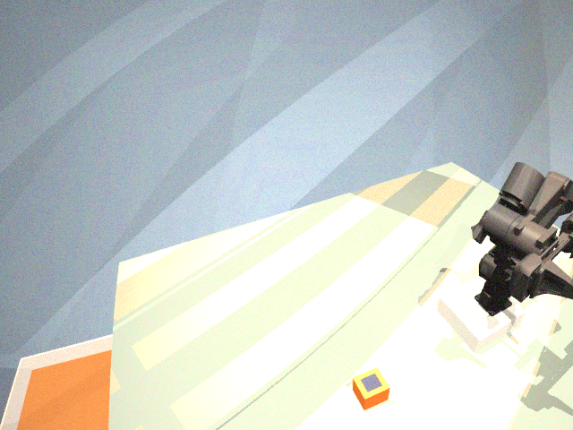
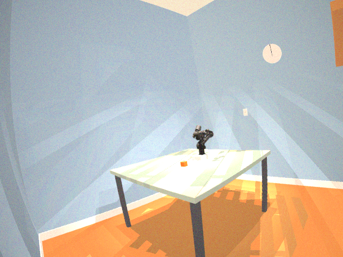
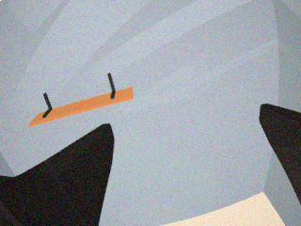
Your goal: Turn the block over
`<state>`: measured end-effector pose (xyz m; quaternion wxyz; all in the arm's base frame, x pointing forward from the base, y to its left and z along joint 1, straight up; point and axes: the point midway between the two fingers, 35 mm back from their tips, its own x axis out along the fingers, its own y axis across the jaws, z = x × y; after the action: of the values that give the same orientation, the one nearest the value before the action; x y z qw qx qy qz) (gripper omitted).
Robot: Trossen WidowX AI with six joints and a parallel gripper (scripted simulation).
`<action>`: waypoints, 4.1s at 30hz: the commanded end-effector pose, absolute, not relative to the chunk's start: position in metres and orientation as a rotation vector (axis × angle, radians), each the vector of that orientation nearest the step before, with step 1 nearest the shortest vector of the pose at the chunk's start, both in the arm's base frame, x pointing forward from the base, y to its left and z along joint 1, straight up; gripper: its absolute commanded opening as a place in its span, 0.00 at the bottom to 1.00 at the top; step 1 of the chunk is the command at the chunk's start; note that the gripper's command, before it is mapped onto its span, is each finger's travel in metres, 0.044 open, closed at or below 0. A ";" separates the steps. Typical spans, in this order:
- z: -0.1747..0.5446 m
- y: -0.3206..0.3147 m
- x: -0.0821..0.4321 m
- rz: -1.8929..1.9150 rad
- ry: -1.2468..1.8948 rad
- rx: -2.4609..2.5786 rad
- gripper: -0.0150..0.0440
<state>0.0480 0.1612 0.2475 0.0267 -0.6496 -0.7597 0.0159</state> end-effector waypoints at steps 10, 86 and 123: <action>0.295 0.168 0.175 0.808 -1.265 -1.533 1.00; 0.064 0.045 0.332 0.030 1.532 -0.014 1.00; 0.028 0.046 0.333 0.030 1.532 -0.014 0.57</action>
<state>0.3326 0.0461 0.0280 -0.7198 0.0065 -0.6939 -0.0159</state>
